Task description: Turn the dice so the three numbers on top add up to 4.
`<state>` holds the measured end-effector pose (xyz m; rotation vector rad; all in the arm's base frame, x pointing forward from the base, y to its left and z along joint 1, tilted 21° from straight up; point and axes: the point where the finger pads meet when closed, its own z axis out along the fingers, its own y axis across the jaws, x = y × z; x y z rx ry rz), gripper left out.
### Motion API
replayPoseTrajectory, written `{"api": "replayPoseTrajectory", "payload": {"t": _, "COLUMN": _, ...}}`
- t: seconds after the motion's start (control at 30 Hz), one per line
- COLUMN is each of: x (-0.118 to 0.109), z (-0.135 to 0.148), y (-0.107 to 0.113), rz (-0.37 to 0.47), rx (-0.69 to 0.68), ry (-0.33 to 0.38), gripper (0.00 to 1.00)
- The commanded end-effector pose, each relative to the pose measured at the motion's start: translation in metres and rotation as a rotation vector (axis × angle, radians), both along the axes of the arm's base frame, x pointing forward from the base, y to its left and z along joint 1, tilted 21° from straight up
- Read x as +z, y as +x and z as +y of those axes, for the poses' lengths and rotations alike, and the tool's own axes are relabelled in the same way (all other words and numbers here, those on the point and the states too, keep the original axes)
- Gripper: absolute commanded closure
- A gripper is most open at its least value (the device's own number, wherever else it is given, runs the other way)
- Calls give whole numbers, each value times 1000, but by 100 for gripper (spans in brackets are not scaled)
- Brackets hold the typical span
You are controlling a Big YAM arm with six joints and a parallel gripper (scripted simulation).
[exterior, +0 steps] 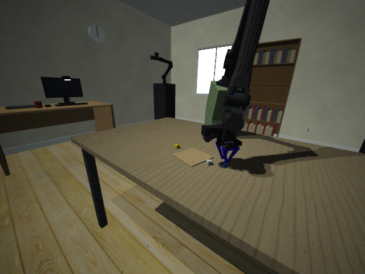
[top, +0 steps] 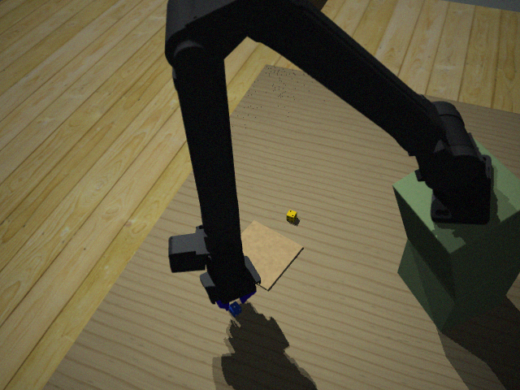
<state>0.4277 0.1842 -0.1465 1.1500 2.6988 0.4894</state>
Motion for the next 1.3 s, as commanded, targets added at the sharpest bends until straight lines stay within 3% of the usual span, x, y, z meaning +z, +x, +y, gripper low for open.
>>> {"api": "replayPoseTrajectory", "payload": {"t": 0.0, "x": 3, "z": 4, "y": 0, "rz": 2, "rx": -5, "ry": -1, "gripper": 66}}
{"api": "replayPoseTrajectory", "payload": {"t": 1.27, "x": 3, "z": 4, "y": 0, "rz": -13, "rx": -5, "ry": 5, "gripper": 66}}
